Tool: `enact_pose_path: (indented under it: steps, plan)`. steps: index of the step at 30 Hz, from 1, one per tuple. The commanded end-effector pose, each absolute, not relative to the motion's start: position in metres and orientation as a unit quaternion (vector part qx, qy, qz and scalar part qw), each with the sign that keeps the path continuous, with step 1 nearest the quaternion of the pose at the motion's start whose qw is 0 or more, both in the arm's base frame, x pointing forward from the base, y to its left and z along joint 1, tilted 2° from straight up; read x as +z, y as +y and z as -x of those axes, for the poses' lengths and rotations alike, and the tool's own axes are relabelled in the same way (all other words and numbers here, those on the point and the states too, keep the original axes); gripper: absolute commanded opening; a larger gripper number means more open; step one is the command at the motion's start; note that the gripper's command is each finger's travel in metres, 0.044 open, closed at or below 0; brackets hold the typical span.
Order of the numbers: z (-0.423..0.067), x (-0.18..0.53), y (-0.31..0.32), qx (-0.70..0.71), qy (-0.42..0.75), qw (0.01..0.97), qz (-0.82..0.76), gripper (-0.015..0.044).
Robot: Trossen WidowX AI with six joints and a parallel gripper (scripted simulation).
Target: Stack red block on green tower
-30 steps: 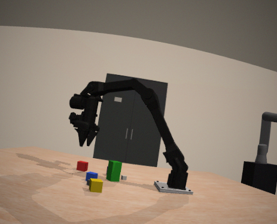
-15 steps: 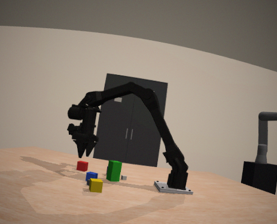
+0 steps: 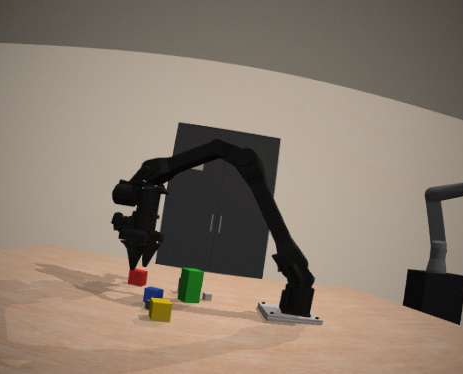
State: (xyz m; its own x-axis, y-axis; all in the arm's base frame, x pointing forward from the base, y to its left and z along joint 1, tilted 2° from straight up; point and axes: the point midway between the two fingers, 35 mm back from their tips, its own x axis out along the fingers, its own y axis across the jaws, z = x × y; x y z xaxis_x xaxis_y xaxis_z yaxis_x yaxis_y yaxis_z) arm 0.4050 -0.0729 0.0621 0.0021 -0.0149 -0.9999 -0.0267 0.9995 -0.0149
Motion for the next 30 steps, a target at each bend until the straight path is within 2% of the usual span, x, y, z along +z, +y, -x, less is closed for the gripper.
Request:
enact_pose_path:
  steps: [1,30]
  plan:
    - [-0.404,0.052,-0.073,0.006,0.709,0.705,0.014,0.044]
    - [-0.403,0.025,-0.073,0.006,0.709,0.705,0.014,0.044]
